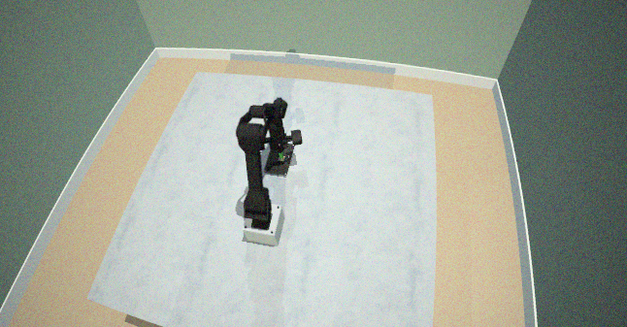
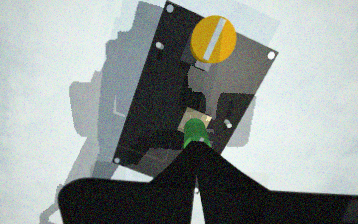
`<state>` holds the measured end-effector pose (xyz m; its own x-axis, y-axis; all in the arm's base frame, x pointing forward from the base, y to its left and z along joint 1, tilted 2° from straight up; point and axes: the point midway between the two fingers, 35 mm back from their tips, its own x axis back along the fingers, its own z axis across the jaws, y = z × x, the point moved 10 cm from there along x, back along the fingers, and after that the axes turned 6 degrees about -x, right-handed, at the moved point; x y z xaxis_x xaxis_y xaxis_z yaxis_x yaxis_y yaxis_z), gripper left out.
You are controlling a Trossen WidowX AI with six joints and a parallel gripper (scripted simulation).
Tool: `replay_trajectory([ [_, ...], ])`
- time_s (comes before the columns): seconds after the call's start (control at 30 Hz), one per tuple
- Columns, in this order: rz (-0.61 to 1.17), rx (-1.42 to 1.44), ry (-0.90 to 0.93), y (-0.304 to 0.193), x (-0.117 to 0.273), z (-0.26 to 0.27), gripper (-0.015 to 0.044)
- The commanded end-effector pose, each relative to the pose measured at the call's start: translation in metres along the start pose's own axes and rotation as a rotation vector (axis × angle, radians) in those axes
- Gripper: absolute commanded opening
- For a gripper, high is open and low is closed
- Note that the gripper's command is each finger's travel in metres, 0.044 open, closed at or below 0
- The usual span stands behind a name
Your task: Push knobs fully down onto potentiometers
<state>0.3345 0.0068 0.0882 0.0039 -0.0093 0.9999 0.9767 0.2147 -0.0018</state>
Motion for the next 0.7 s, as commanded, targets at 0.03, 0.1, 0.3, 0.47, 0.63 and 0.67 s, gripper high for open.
replay_trajectory([
  [0.03, 0.002, 0.005, -0.004, 0.001, -0.0051, -0.0004, 0.0],
  [0.1, 0.002, 0.005, -0.004, 0.001, -0.0051, -0.0004, 0.0],
  [0.3, 0.002, 0.005, -0.004, 0.001, -0.0071, -0.0004, 0.0],
  [0.47, 0.002, 0.005, -0.004, 0.001, -0.0071, -0.0004, 0.0],
  [0.63, 0.002, 0.005, -0.004, 0.001, -0.0071, -0.0004, 0.0],
  [0.67, 0.002, 0.005, -0.004, 0.001, -0.0073, -0.0004, 0.0],
])
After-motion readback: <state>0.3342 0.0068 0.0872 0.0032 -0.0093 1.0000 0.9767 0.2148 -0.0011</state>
